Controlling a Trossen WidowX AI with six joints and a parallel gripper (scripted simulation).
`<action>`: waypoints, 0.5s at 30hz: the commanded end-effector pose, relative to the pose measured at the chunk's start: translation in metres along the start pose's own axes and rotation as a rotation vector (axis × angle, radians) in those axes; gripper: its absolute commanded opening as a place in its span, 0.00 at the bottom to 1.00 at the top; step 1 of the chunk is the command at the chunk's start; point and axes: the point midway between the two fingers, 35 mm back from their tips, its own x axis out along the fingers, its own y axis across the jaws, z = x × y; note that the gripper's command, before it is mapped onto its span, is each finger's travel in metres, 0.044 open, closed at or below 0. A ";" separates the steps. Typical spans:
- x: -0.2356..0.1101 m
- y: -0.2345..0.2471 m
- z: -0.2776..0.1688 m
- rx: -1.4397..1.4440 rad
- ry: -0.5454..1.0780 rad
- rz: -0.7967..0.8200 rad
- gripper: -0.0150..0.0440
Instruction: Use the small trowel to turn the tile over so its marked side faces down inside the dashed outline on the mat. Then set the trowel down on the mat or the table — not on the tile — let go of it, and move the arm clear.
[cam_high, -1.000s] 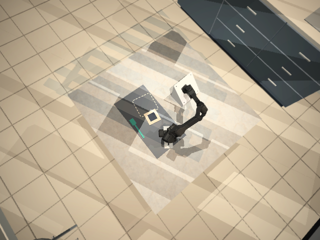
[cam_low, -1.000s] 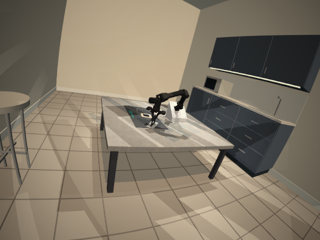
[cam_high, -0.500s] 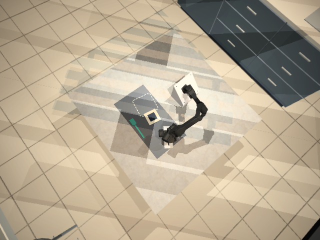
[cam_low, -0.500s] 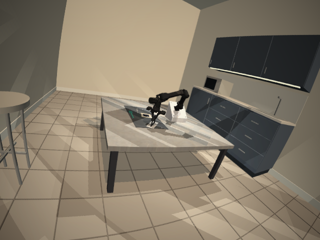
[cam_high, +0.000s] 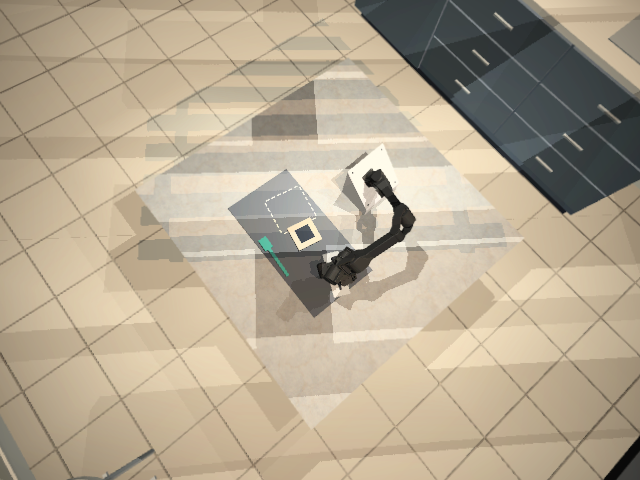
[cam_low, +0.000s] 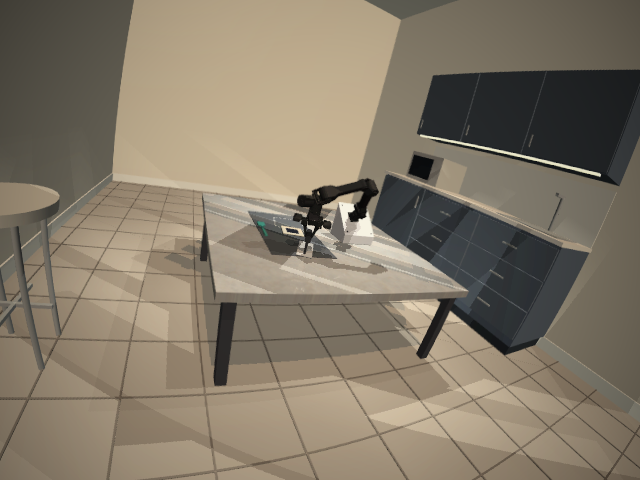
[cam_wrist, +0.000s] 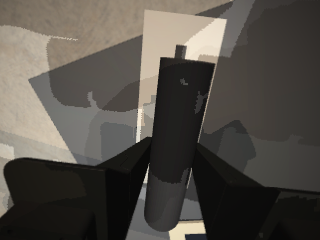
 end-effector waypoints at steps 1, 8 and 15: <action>0.001 0.000 0.000 -0.032 0.000 0.000 0.47; 0.001 0.000 0.000 -0.032 0.000 0.000 0.71; 0.001 0.000 0.000 -0.032 0.000 0.000 0.71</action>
